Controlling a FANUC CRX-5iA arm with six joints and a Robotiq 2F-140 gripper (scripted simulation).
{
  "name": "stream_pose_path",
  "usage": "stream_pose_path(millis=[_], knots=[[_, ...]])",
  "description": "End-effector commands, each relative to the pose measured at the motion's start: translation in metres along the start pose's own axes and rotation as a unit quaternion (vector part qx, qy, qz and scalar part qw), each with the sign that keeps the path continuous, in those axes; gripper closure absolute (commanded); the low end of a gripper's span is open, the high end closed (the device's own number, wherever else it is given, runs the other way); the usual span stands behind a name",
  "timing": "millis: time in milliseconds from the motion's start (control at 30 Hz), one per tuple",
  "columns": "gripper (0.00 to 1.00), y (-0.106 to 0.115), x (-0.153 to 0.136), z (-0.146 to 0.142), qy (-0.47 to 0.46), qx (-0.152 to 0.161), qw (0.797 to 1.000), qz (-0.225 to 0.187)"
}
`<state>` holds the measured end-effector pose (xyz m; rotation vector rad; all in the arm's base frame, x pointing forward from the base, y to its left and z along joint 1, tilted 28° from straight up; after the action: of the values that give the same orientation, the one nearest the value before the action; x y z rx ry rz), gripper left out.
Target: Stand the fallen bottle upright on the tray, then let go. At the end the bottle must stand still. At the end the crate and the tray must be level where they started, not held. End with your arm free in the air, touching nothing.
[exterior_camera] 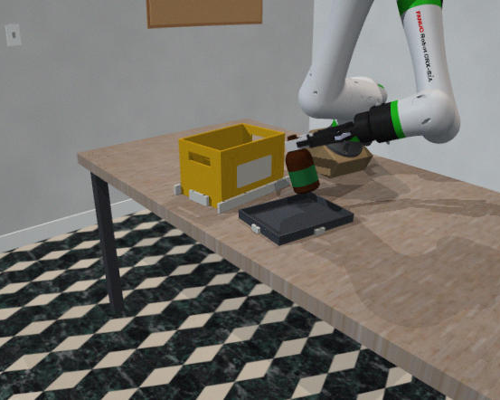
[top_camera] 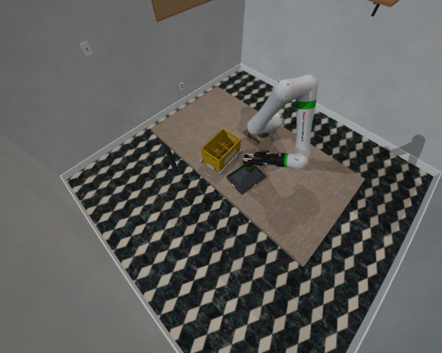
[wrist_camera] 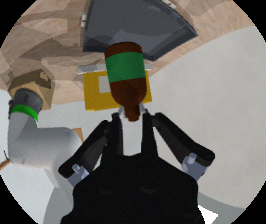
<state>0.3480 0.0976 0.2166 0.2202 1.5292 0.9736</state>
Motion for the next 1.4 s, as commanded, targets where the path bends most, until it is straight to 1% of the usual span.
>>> stream_pose_path(millis=[0, 1367], knots=[[1.00, 0.000, 0.001, 0.000, 0.000, 0.000, 1.000, 0.000], [1.00, -0.014, 0.038, 0.008, 0.000, 0.000, 1.000, 0.000]])
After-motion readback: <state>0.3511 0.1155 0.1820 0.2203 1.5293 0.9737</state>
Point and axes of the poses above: the point where the finger pads meet when closed, its own y axis back along the fingers, its own z axis across the jaws, x = y × z, the point moved 5 cm from there along y, back along the fingers, and after that the axes turned 11 degrees about y, right-handed, at the moved point
